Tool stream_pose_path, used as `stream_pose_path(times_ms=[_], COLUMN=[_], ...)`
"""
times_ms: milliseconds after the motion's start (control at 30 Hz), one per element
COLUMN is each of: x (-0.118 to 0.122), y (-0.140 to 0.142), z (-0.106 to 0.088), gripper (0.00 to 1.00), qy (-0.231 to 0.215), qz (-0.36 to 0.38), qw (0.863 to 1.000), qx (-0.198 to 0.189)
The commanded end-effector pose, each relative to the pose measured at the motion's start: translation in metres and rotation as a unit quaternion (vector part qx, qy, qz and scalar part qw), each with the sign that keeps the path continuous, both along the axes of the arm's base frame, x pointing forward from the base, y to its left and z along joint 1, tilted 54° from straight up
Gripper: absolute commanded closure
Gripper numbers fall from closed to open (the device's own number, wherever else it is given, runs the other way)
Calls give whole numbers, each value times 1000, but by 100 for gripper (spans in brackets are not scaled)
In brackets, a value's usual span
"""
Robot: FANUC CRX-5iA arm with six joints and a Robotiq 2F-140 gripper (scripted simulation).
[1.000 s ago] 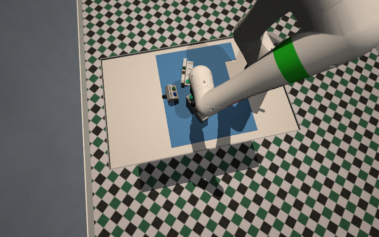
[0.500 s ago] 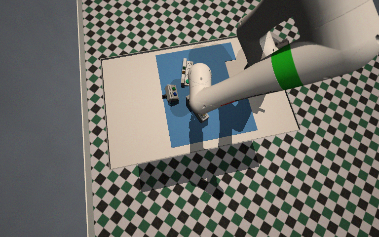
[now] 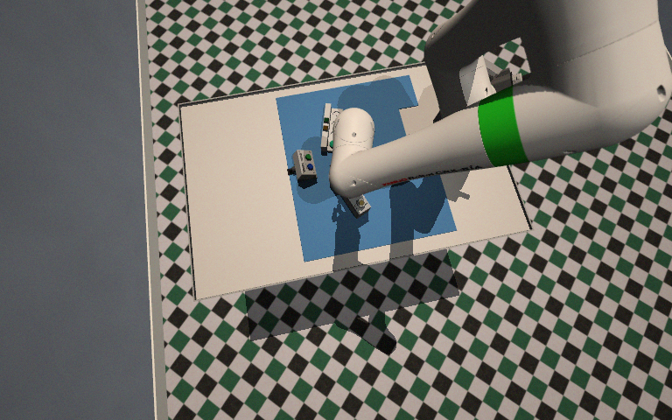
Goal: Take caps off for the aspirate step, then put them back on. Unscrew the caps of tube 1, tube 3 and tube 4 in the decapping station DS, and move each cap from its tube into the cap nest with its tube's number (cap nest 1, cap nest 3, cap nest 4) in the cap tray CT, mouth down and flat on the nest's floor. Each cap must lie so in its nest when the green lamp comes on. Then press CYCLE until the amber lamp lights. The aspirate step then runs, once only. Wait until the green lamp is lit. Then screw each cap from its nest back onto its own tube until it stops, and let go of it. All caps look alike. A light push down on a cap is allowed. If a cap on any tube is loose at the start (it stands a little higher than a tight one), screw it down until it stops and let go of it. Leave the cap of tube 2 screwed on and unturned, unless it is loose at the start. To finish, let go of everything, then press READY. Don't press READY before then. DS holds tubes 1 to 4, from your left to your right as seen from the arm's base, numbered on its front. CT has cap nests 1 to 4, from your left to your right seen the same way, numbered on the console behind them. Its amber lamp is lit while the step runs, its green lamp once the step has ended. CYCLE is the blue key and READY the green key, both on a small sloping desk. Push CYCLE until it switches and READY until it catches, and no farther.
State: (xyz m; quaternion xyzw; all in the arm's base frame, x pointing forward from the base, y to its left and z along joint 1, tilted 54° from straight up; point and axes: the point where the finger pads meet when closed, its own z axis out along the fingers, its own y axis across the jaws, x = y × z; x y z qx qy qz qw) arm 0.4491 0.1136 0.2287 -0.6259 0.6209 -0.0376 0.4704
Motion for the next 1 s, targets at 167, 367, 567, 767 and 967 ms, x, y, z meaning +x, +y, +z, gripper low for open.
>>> stream_pose_path(times_ms=[167, 367, 567, 767, 967], x=[0, 0, 0, 0, 0], y=[0, 0, 0, 0, 0], z=[0, 0, 0, 0, 0], gripper=[65, 100, 100, 100, 100], qy=[50, 50, 50, 37, -42], qz=[-58, -58, -58, -44, 41], qw=[997, 997, 997, 998, 995], qx=[30, 30, 30, 15, -80])
